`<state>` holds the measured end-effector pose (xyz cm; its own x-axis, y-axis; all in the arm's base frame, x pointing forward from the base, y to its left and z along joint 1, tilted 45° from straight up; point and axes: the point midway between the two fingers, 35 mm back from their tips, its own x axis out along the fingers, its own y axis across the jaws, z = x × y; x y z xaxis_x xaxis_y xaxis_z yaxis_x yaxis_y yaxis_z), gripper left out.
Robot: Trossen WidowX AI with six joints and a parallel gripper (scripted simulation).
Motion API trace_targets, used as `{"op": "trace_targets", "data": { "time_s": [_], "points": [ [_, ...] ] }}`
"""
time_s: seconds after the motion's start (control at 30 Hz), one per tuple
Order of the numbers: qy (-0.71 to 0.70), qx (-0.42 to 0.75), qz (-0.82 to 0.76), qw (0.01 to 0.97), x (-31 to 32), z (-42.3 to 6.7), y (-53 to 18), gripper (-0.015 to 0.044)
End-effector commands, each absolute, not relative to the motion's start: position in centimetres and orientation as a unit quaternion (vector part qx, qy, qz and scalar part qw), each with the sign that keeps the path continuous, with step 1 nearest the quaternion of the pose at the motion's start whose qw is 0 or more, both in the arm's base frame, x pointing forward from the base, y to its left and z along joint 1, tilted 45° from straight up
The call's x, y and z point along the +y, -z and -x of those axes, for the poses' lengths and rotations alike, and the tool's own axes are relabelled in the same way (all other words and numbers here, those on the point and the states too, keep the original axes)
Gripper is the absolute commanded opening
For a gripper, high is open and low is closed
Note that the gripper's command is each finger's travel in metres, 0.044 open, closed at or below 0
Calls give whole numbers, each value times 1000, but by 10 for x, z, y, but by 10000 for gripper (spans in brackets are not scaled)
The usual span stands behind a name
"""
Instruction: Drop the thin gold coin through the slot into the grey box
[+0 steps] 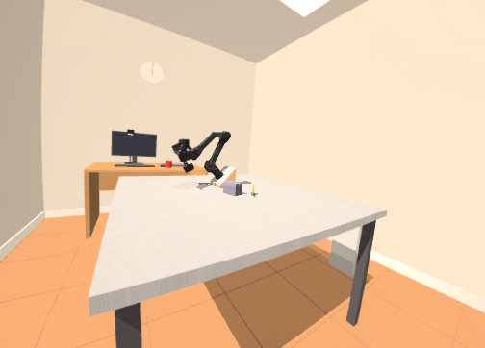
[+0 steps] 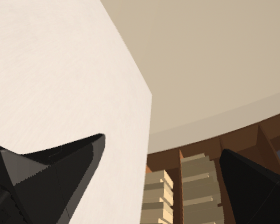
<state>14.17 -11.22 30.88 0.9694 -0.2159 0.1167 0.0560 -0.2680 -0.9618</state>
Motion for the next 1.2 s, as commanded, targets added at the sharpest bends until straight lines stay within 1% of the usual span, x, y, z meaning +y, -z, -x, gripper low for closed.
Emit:
{"op": "trace_targets", "data": {
  "time_s": [0.0,0.07,0.27,0.33,0.5,0.6,0.7,0.83,0.97,1.07,1.17],
  "points": [
    [113,49,786,605,-113,-142,-309,374],
    [113,35,767,630,-118,-148,-309,321],
    [111,4,607,787,-142,-173,-320,164],
    [114,0,558,822,-150,-183,-320,161],
    [85,22,353,932,-168,-227,-307,161],
    [63,59,228,970,-170,-258,-291,161],
    [41,115,106,987,-163,-292,-269,161],
    [22,214,-35,976,-138,-335,-230,161],
    [25,327,-136,935,-99,-367,-187,161],
    [46,418,-190,887,-60,-378,-149,161],
    [78,490,-211,842,-26,-379,-118,161]
  ]
}}
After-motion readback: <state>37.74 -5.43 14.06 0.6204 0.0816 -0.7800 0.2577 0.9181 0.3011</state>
